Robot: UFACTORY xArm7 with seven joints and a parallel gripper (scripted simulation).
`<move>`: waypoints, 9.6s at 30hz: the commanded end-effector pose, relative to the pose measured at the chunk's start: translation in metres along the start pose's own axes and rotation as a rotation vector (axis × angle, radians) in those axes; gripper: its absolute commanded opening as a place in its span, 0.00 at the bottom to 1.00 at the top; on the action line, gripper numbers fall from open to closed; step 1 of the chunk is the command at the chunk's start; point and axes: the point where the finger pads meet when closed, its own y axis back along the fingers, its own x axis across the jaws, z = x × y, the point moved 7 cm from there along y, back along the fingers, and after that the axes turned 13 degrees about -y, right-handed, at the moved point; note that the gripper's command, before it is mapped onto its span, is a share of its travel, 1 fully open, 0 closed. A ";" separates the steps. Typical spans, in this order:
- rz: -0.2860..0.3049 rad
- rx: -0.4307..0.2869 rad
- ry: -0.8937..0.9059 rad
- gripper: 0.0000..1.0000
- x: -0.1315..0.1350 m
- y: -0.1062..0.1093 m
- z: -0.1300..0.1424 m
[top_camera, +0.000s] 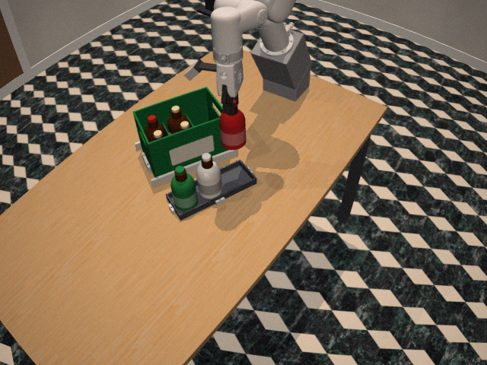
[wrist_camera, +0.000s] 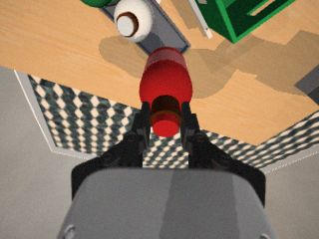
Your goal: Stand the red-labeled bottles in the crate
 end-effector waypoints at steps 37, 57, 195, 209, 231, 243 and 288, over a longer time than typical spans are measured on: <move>-0.004 0.000 0.000 0.00 -0.001 0.019 0.000; -0.004 0.000 0.000 0.00 -0.001 0.024 0.000; -0.004 0.000 0.000 0.00 0.110 0.023 -0.159; -0.004 0.000 0.000 0.00 0.122 0.023 -0.175; -0.004 0.000 0.000 0.00 0.135 0.023 -0.193; -0.004 0.000 0.000 0.00 0.138 0.023 -0.198; -0.004 0.000 0.000 0.00 0.140 0.023 -0.201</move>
